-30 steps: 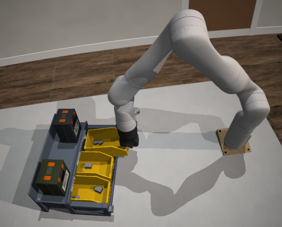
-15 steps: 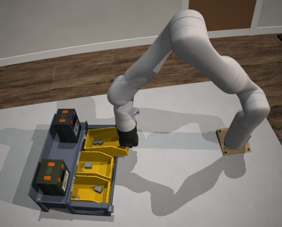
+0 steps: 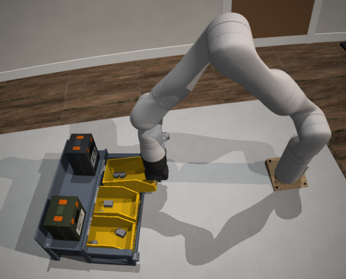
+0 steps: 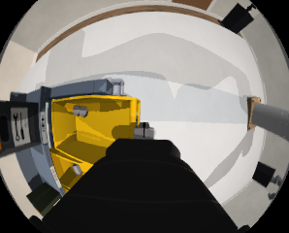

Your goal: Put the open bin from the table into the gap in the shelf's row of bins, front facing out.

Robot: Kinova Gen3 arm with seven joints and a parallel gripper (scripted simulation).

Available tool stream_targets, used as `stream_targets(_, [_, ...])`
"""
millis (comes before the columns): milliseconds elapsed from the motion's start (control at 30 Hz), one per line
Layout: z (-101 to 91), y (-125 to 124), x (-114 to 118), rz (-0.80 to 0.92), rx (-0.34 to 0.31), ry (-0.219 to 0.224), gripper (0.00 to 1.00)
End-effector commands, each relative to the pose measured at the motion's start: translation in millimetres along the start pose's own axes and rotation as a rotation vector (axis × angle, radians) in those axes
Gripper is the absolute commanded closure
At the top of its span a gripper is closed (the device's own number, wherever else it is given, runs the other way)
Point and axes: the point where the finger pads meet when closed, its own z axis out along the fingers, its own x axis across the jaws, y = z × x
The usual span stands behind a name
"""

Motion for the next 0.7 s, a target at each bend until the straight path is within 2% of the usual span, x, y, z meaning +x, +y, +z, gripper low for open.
stream_targets(0, [-0.6,-0.1,-1.9,0.000,0.000,-0.003,1.00])
stream_targets(667, [-0.7,-0.1,-11.4,0.000,0.000,-0.003,1.00])
